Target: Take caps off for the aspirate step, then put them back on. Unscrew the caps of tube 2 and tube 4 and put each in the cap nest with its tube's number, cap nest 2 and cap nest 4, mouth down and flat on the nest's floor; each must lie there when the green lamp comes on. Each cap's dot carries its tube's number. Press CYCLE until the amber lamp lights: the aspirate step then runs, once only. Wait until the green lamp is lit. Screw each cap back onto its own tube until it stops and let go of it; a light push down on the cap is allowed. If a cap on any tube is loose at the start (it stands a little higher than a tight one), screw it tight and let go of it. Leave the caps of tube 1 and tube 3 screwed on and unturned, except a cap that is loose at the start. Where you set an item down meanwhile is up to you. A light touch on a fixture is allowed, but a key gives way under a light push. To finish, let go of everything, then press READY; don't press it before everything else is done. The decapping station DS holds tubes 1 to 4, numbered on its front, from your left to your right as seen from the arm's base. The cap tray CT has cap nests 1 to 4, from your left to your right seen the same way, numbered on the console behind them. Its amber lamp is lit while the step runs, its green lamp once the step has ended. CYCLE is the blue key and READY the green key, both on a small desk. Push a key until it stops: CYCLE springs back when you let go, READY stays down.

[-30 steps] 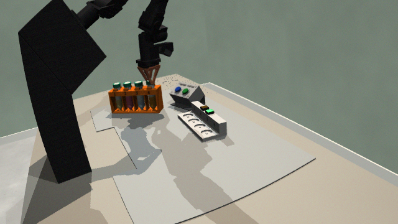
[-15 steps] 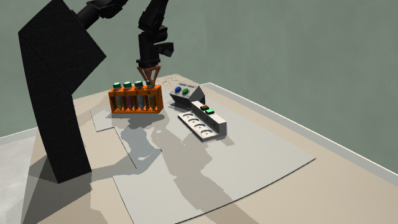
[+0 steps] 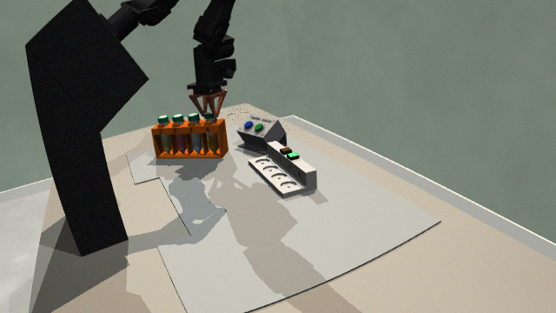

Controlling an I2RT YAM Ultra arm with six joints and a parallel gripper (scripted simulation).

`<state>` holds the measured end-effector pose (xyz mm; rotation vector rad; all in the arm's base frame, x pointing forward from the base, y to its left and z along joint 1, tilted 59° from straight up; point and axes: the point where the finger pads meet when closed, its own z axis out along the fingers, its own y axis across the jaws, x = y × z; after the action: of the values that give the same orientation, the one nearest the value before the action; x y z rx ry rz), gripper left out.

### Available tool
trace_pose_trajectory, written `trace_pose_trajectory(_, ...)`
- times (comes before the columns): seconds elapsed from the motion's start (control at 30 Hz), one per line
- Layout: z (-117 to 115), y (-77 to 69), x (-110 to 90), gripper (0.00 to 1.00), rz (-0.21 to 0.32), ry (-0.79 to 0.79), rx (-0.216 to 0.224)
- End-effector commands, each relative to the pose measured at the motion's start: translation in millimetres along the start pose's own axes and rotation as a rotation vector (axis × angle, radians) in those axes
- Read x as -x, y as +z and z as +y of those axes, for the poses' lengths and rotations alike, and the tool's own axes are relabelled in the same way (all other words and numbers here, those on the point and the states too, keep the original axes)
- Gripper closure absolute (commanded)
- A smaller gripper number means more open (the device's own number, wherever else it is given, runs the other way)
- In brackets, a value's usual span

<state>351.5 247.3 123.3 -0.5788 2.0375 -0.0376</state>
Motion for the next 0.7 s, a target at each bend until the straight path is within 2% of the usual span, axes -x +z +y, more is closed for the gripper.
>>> trace_pose_trajectory(0.0,1.0,-2.1,2.8,0.51,-0.008,-0.195,0.002)
trace_pose_trajectory(0.23,0.6,-2.1,2.6,0.51,-0.009,-0.380,0.002)
trace_pose_trajectory(0.4,0.1,-2.1,2.5,0.51,-0.009,-0.380,0.002)
trace_pose_trajectory(0.43,0.1,-2.1,2.5,1.00,-0.009,-0.380,0.002)
trace_pose_trajectory(0.67,0.2,-2.1,2.5,1.00,-0.009,-0.380,0.002)
